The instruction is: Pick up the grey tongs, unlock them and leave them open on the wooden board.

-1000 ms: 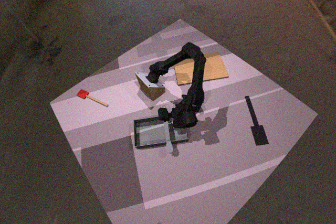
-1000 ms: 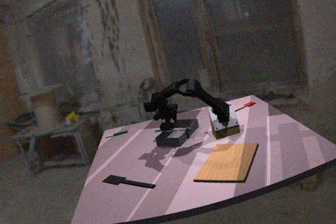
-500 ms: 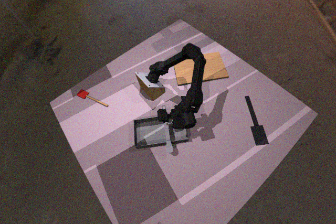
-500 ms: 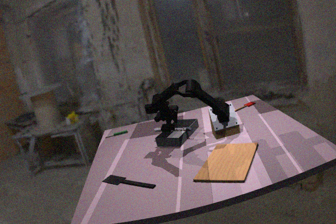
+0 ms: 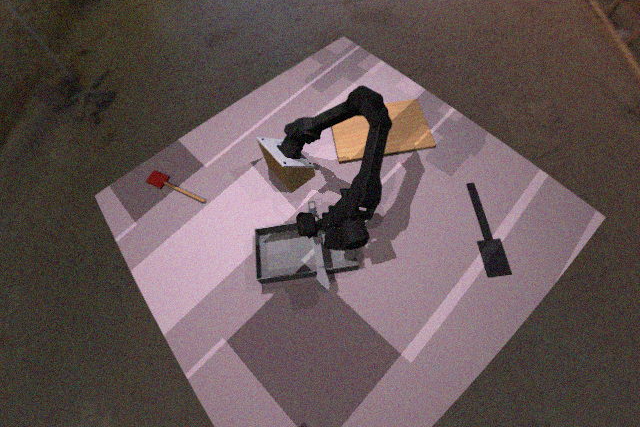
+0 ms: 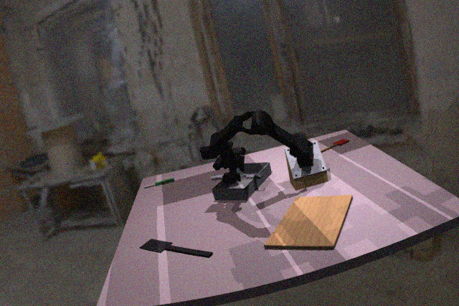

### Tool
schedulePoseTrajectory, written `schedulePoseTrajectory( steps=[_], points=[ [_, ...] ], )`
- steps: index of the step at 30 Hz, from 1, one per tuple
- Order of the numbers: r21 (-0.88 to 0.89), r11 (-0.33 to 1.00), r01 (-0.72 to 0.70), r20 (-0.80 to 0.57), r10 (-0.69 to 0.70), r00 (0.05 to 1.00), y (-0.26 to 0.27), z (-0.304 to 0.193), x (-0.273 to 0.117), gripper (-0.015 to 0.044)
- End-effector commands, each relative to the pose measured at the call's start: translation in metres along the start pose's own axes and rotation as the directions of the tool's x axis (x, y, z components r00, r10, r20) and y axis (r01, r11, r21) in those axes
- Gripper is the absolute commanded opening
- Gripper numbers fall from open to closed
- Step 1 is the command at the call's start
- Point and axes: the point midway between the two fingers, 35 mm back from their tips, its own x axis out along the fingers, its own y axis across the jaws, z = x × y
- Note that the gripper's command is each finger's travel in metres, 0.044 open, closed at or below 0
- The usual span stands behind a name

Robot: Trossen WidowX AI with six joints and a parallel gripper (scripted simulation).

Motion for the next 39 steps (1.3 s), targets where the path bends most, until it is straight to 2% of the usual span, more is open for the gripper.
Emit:
schedulePoseTrajectory(
  steps=[1,25,31,39],
  points=[
    [0.008,1.000,-0.003,-0.008,0.003,1.000,0.000,-0.003,0.008,0.0260],
    [0.008,1.000,-0.003,-0.009,0.003,1.000,0.000,-0.006,0.045,0.0260],
    [0.000,1.000,-0.001,-0.002,0.001,1.000,0.000,-0.003,0.041,0.0103],
    [0.000,1.000,-0.001,-0.002,0.001,1.000,0.000,-0.003,0.041,0.0049]
  ],
)
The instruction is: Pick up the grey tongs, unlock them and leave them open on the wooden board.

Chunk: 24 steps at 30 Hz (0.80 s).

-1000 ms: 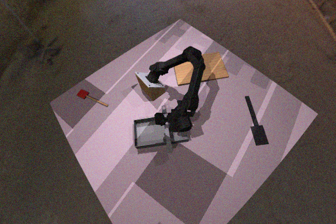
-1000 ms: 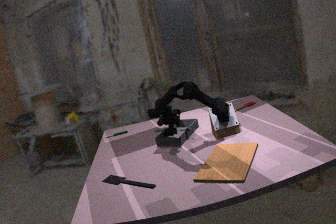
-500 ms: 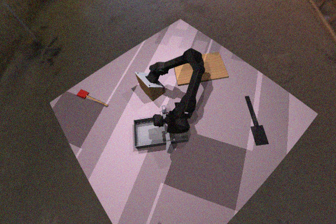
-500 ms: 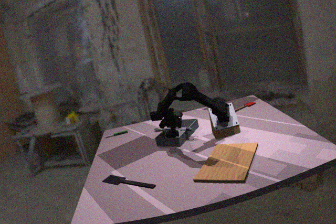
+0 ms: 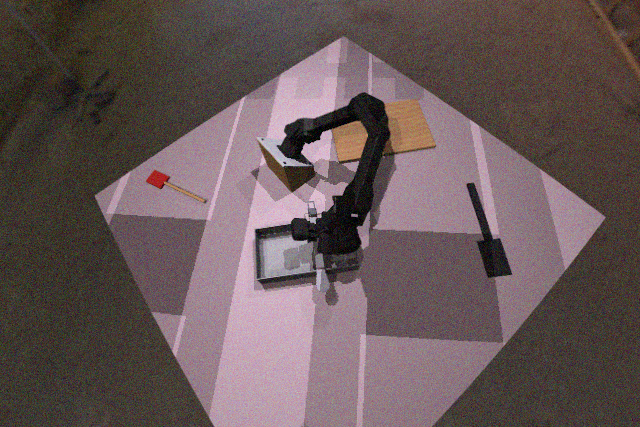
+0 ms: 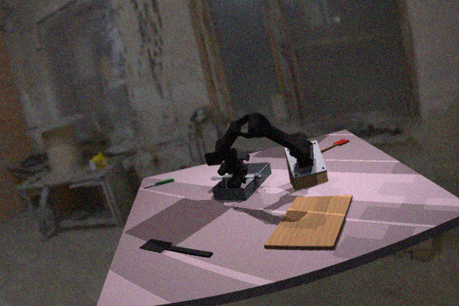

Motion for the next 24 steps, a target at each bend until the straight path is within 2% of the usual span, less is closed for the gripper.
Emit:
schedulePoseTrajectory(
  steps=[1,8,9,14,24],
  points=[
    [0.000,1.000,0.001,0.001,-0.001,1.000,0.000,0.000,0.000,0.0043],
    [0.001,1.000,0.001,0.001,-0.001,1.000,-0.004,0.001,-0.008,-0.0141],
    [0.002,1.000,0.002,0.001,-0.002,1.000,-0.008,0.002,-0.015,-0.0150],
    [0.009,1.000,0.002,-0.003,-0.002,1.000,-0.038,0.001,-0.065,-0.0150],
    [0.009,1.000,0.002,-0.004,-0.002,1.000,-0.039,0.001,-0.067,-0.0150]
  ],
)
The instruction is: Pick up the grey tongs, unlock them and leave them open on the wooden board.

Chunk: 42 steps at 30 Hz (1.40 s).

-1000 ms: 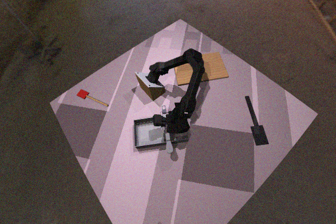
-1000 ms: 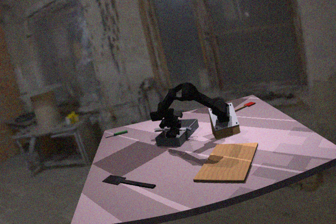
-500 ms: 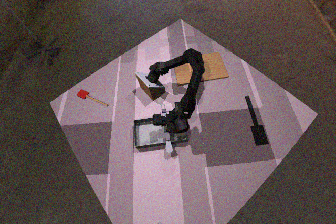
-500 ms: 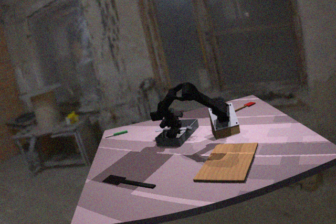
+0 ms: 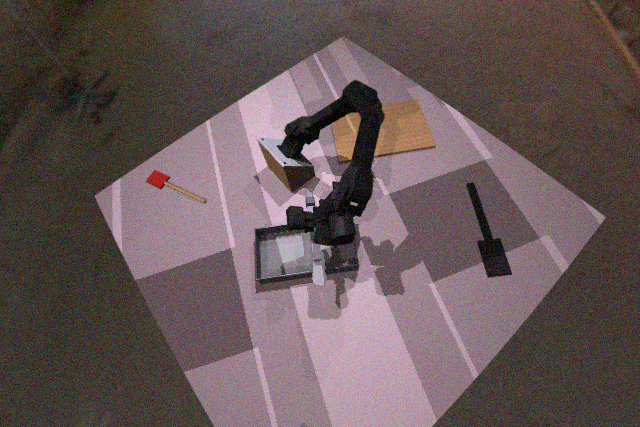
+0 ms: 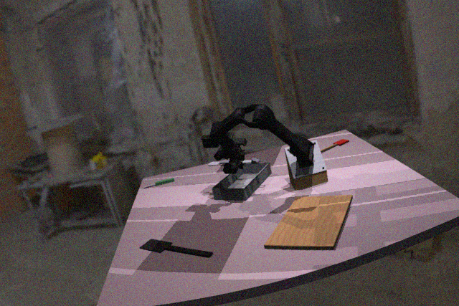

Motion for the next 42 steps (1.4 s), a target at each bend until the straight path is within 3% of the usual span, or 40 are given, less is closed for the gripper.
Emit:
schedulePoseTrajectory(
  steps=[1,9,18,30,42],
  points=[
    [-0.005,1.000,0.001,0.008,-0.001,1.000,-0.002,0.002,-0.003,-0.0150],
    [-0.009,0.978,-0.208,-0.017,0.208,0.978,-0.001,0.004,0.002,-0.0150],
    [-0.008,0.875,-0.485,0.007,0.485,0.874,-0.002,0.010,0.000,-0.0150],
    [0.017,0.876,-0.482,-0.003,0.482,0.876,0.002,0.007,0.001,-0.0150],
    [0.240,0.859,-0.453,0.017,0.463,0.886,0.052,0.002,-0.027,-0.0150]
  ],
)
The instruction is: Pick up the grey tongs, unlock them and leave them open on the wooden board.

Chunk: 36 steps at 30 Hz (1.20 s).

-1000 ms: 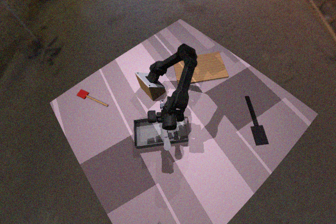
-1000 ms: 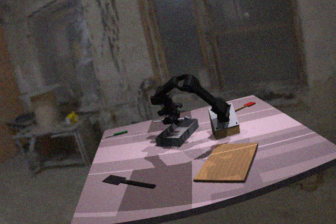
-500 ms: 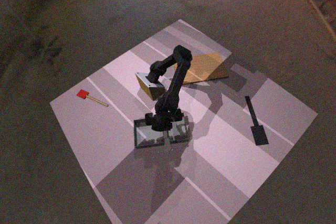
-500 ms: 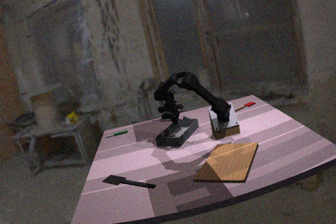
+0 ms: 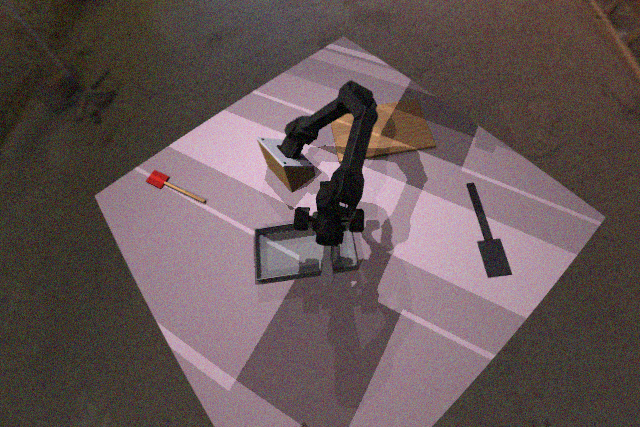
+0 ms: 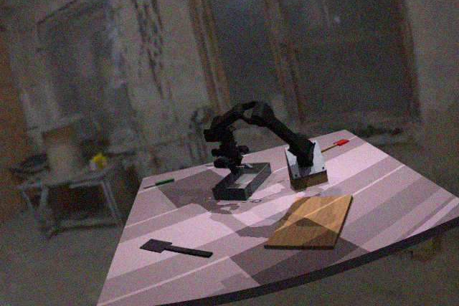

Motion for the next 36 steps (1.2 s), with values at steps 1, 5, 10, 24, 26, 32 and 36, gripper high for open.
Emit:
schedulePoseTrajectory(
  steps=[1,5,10,24,26,32,36],
  points=[
    [0.076,0.997,-0.002,0.009,0.001,1.000,0.017,-0.007,-0.001,-0.0150],
    [0.153,0.988,-0.001,0.015,-0.001,1.000,0.036,-0.016,0.000,-0.0150],
    [0.249,0.969,-0.004,0.019,-0.001,1.000,0.059,-0.028,0.001,-0.0150],
    [0.495,0.869,-0.020,0.020,0.012,1.000,0.119,-0.072,0.005,-0.0150],
    [0.528,0.849,-0.022,0.017,0.015,1.000,0.126,-0.080,0.006,-0.0150],
    [0.621,0.784,-0.024,0.008,0.024,1.000,0.148,-0.104,0.009,-0.0150],
    [0.678,0.734,-0.023,0.000,0.031,1.000,0.161,-0.122,0.010,-0.0150]
  ],
)
